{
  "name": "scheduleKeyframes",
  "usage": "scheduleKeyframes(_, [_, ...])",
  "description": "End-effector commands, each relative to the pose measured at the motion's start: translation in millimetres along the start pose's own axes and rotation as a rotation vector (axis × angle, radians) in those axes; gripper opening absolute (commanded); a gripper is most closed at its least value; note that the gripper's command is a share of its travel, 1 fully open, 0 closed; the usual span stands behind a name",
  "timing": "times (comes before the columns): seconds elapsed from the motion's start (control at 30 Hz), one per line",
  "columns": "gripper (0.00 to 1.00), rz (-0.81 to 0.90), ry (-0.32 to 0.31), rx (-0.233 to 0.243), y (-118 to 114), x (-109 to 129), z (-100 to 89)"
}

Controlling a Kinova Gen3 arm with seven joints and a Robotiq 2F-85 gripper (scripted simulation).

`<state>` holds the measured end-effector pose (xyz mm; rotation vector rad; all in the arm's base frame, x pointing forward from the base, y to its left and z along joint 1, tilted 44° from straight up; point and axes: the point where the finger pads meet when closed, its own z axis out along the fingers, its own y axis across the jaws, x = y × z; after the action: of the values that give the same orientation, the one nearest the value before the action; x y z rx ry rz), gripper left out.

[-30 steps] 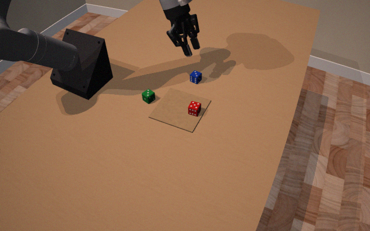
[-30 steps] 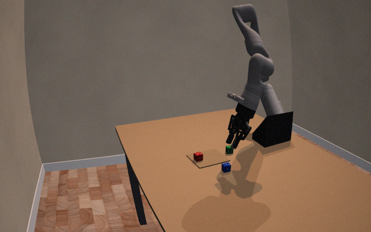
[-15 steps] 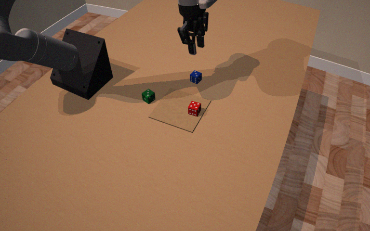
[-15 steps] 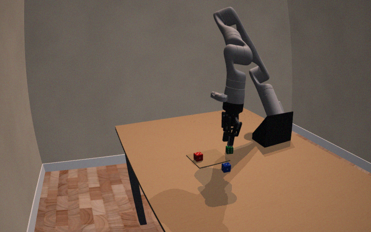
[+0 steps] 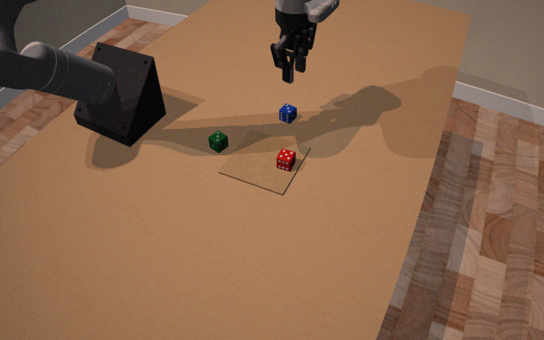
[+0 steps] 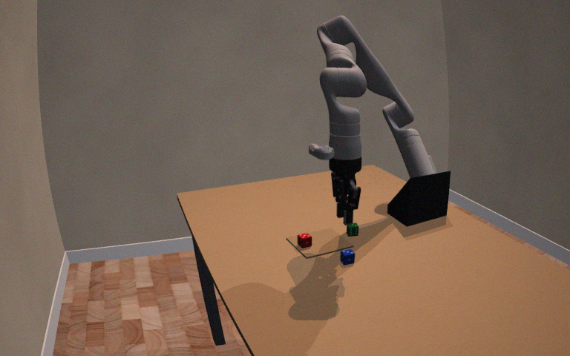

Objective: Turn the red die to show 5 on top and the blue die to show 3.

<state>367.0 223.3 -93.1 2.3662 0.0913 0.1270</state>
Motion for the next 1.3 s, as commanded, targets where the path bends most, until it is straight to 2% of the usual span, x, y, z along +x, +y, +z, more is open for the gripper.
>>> scheduleKeyframes(0.0, [0.46, 0.005, -0.004, 0.003, 0.3, 2.0, 0.3])
scheduleKeyframes(0.07, [0.46, 0.005, -0.005, 0.003, 0.3, 2.0, 0.3])
scheduleKeyframes(0.1, [1.0, 0.005, -0.005, 0.003, 0.3, 2.0, 0.3])
scheduleKeyframes(0.87, [1.0, -0.008, -0.005, 0.002, 0.3, 1.8, 0.6])
scheduleKeyframes(1.27, [1.0, -0.097, -0.008, -0.002, 0.9, 0.2, 2.5])
